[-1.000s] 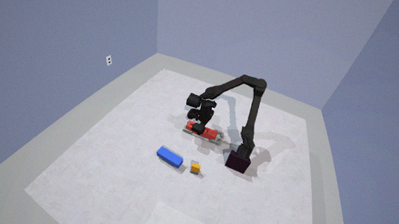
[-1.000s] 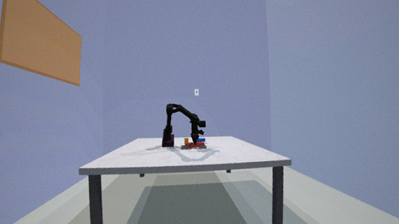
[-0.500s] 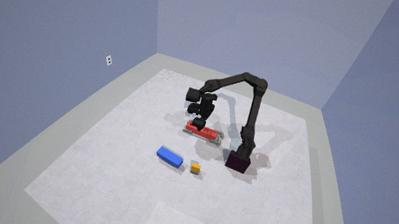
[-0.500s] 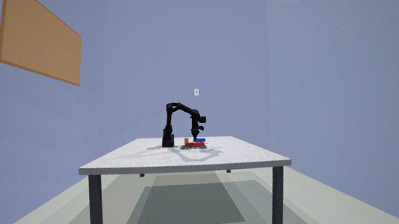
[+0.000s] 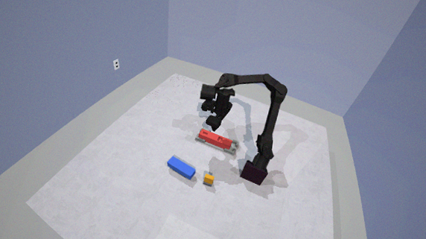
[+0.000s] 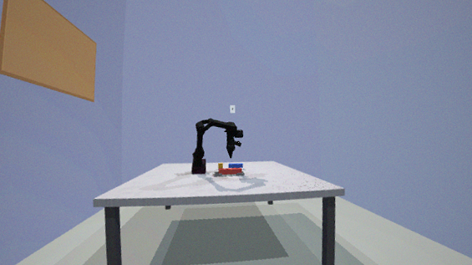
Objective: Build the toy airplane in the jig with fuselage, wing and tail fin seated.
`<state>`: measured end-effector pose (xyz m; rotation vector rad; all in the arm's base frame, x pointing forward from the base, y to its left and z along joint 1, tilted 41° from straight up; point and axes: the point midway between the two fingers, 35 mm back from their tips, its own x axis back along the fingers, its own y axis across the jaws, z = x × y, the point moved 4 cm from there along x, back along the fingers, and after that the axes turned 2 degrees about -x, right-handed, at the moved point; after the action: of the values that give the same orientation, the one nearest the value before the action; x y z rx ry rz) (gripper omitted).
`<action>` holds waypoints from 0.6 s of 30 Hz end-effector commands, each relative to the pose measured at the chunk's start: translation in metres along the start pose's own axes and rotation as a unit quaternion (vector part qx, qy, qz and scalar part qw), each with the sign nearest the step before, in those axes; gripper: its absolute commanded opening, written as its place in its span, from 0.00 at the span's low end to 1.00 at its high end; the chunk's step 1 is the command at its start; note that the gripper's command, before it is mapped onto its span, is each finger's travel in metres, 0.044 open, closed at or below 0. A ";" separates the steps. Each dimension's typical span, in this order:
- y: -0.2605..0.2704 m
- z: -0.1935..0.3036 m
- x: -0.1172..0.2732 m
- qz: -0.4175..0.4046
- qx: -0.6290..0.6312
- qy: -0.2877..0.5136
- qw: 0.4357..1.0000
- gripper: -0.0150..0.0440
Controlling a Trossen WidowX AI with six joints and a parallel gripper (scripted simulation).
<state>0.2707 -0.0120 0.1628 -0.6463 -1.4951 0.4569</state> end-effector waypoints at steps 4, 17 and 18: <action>0.000 0.000 -0.001 -0.002 -0.035 0.000 0.999 1.00; 0.147 -0.053 0.008 -0.014 -0.035 -0.002 0.999 1.00; 0.162 -0.054 0.007 -0.014 -0.035 -0.002 0.999 1.00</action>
<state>0.3301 0.0676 0.1003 -0.6849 -1.5236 0.3908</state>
